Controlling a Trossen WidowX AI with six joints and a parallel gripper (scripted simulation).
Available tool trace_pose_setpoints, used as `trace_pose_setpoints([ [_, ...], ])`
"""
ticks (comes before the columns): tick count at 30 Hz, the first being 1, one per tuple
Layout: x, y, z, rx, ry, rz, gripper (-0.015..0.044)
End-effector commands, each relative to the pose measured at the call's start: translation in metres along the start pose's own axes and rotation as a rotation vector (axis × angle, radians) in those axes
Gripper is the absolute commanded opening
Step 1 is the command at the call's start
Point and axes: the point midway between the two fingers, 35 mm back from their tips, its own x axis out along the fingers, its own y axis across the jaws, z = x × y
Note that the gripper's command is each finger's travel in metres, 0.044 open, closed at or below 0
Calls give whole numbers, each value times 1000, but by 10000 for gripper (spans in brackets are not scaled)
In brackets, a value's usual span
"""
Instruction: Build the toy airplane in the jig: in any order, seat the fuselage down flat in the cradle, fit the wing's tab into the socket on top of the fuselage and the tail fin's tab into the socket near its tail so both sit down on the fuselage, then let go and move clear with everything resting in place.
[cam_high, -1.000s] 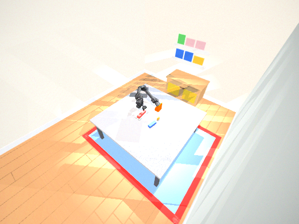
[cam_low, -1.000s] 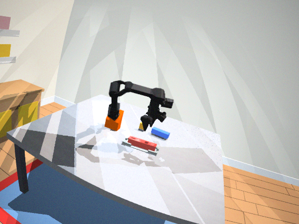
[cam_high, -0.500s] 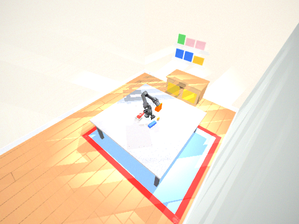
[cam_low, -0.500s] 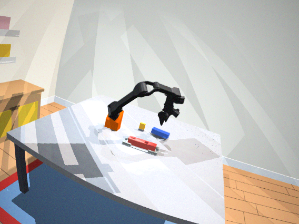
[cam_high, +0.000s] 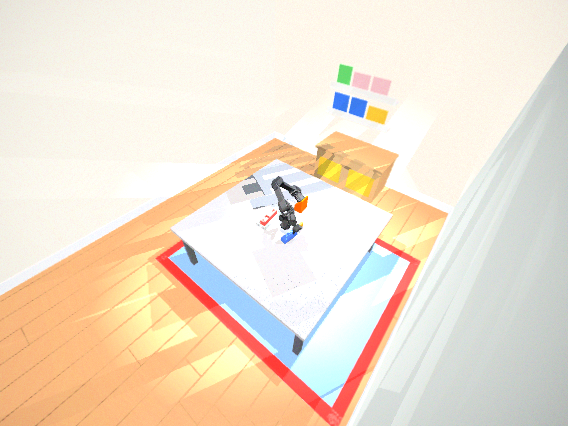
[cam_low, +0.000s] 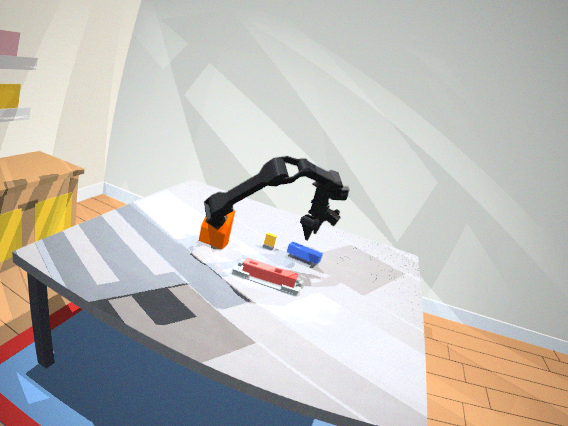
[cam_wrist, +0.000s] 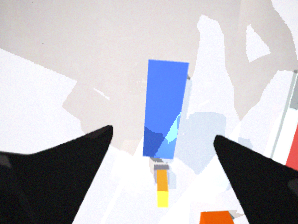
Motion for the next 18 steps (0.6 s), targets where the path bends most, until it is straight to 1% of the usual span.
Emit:
trace_pose_setpoints([
  [1, 19, -2, -2, -10, 10, -15, 440],
  [4, 20, -2, -2, -10, 10, -15, 440],
  [7, 33, -2, -2, -10, 10, -16, 440],
  [18, 47, -2, -2, -10, 10, -16, 440],
])
